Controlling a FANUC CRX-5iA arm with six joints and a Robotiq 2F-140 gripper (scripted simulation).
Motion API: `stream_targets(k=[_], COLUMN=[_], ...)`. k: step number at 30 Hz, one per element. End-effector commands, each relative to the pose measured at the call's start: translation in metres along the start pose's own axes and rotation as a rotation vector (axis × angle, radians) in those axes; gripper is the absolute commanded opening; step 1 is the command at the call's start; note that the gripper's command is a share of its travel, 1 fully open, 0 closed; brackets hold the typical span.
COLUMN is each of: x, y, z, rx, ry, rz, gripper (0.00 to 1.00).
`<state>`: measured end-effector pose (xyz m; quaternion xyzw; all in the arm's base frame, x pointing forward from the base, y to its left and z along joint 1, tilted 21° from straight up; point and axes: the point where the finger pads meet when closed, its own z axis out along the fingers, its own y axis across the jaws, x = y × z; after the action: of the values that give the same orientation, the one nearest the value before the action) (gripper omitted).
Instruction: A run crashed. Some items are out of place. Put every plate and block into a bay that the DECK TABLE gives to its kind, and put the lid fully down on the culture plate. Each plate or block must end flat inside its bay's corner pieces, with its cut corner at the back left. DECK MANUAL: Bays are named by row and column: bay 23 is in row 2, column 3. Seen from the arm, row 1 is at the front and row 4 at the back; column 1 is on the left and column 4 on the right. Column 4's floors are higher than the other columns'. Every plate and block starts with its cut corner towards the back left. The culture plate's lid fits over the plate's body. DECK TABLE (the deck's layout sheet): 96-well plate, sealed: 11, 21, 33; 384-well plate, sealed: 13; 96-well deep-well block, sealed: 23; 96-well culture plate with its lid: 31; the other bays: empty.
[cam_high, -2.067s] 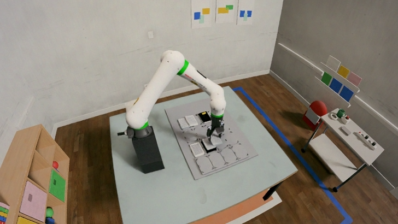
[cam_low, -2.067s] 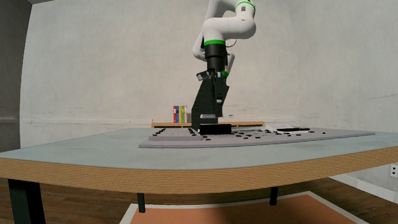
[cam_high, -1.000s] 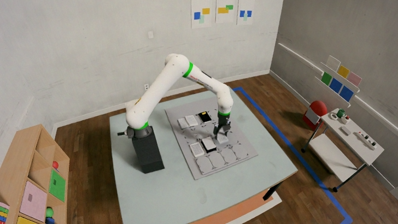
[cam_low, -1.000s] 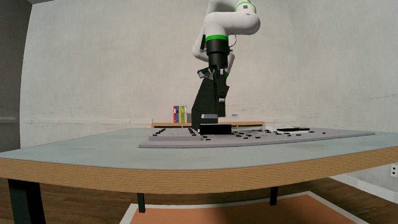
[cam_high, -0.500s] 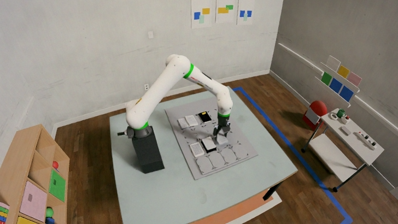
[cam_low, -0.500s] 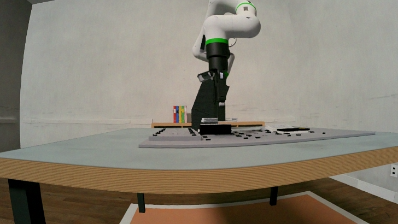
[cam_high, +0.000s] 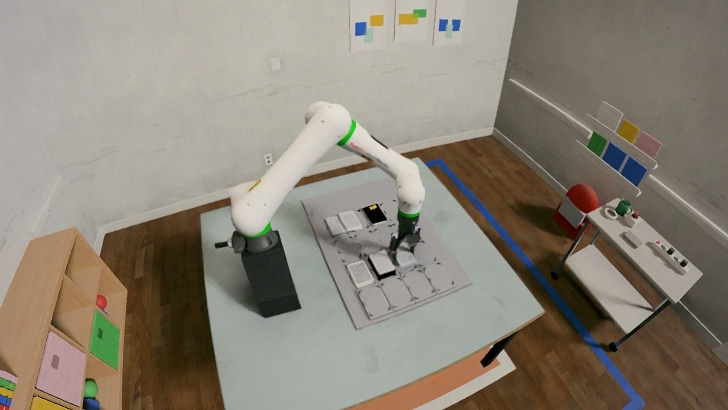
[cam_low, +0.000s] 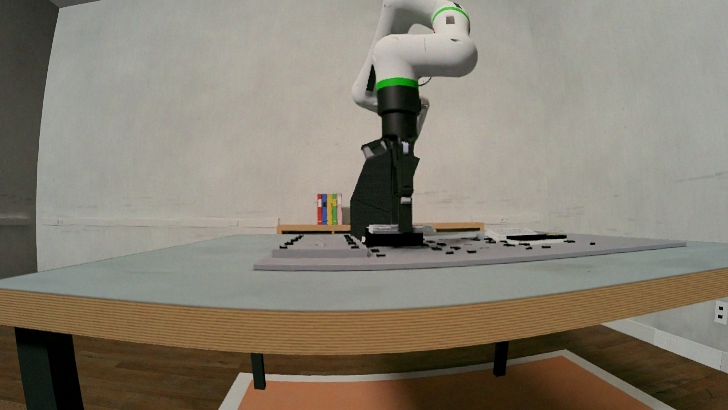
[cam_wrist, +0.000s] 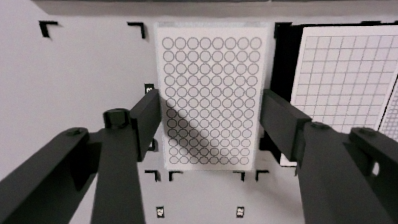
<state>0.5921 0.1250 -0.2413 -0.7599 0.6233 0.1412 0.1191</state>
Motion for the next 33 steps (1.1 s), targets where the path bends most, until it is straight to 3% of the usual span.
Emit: stream_targets(k=[1,15,33], x=[0.000,0.000,0.000], y=[-0.001,-0.001,-0.001], z=[0.001,0.019,0.019], rx=[0.002,0.002,0.002], ry=[0.001,0.001,0.001], rz=[0.000,0.000,0.000], gripper=[0.10,0.10,0.10])
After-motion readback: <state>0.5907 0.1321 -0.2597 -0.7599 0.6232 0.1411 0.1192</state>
